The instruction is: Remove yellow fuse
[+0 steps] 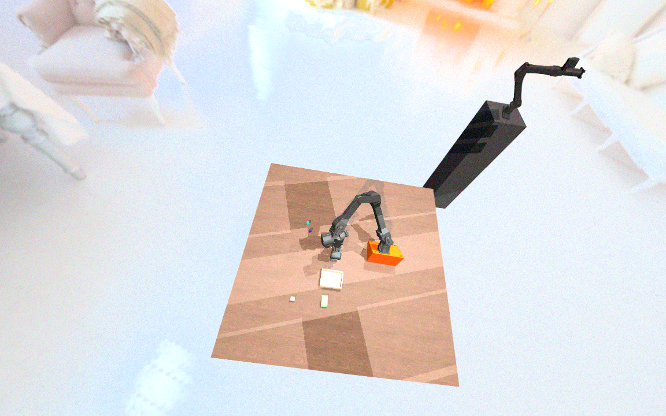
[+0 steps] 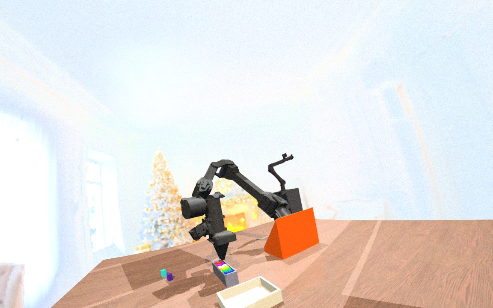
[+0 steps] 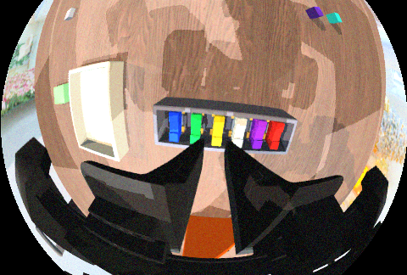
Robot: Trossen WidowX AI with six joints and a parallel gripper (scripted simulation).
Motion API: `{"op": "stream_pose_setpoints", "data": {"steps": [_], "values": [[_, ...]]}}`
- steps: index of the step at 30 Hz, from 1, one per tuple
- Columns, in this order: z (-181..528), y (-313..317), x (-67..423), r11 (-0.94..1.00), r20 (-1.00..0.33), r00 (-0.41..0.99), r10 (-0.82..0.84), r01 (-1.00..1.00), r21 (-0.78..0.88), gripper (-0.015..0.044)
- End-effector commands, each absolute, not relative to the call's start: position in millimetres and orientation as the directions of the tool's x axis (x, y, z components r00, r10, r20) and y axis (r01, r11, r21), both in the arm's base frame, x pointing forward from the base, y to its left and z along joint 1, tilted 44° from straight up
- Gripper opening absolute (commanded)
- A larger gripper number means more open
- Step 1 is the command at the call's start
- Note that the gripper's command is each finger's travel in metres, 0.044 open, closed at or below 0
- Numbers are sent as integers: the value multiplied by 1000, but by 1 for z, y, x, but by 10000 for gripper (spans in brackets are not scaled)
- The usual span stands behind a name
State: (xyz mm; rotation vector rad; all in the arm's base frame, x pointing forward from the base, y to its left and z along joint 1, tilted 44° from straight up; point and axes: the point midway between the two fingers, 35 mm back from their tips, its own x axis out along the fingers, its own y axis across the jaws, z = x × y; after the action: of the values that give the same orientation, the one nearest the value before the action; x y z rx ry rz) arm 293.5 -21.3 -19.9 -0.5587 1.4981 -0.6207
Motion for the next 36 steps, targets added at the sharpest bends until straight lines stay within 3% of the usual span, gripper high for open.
{"op": "stream_pose_setpoints", "data": {"steps": [1, 36], "values": [[-24, -26, 292, 725, -726, -27, -688, 26, -688, 74], [-37, -43, 290, 724, -724, -27, -689, 26, -689, 74]]}}
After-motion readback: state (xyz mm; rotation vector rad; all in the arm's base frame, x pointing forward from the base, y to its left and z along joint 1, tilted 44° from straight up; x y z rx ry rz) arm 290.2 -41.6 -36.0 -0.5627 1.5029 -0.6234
